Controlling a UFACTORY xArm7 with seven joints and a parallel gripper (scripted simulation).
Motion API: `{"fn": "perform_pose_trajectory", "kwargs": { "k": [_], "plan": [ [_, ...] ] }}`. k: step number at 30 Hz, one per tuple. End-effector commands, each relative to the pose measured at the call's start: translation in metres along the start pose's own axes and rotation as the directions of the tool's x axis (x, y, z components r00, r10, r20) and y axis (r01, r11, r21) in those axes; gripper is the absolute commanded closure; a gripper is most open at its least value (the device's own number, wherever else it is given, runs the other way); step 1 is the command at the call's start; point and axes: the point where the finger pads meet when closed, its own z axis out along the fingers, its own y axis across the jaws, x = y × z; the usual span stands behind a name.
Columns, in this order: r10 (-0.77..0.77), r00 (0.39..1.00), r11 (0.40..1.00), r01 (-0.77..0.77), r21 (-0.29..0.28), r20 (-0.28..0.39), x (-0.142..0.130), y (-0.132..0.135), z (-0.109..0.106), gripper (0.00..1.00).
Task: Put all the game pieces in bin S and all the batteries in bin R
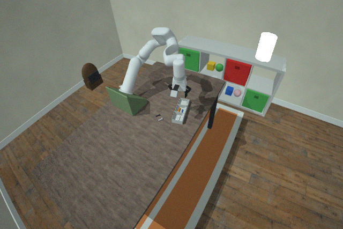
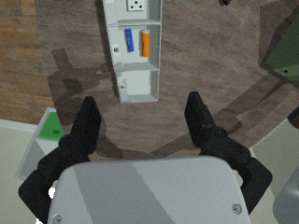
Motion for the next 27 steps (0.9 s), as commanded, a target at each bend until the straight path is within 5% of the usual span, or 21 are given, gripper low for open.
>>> {"fn": "perform_pose_trajectory", "kwargs": {
  "k": [1, 9, 27],
  "plan": [
    [0.0, 1.0, 1.0, 0.0, 0.004, -0.002, 0.001, -0.001, -0.012, 0.0],
    [0.0, 1.0, 1.0, 0.0, 0.004, -0.002, 0.001, -0.001, -0.038, 0.0],
    [0.0, 1.0, 1.0, 0.0, 0.004, -0.002, 0.001, -0.001, -0.038, 0.0]
  ]
}}
